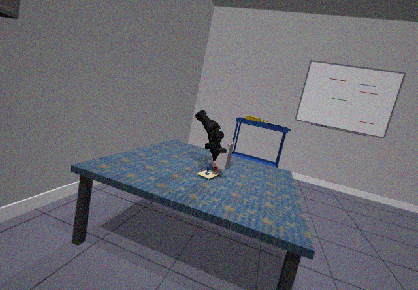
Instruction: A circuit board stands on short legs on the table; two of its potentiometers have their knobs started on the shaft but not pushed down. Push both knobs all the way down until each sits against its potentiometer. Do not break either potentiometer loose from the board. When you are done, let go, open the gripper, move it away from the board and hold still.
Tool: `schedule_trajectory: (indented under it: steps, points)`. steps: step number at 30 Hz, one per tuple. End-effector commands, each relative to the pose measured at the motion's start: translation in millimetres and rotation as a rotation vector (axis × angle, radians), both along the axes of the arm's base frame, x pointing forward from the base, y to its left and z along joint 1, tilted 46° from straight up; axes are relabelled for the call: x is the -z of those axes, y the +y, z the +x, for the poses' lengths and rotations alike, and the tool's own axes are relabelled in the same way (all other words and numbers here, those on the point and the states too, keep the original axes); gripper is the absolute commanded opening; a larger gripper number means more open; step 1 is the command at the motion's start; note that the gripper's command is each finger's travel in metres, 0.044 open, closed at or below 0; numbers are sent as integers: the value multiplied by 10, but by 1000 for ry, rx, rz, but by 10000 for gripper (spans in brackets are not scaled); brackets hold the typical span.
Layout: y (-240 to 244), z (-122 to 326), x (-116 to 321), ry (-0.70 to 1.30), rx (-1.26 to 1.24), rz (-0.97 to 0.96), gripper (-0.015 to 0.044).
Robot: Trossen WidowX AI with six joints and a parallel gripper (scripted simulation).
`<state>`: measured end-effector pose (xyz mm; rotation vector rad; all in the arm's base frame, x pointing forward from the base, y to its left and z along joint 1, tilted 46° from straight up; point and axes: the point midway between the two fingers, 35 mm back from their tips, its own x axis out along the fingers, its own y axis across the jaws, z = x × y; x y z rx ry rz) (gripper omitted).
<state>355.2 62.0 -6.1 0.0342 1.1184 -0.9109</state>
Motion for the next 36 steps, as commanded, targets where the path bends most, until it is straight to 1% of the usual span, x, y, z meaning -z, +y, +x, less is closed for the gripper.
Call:
schedule_trajectory:
  steps: [1,6,10,36]
  points:
    - [149,-120,85,80,10,-90,0]
    - [202,-172,111,110,12,-129,0]
    - [60,-163,251,110,12,-129,0]
    - [-79,-156,387,110,13,-130,0]
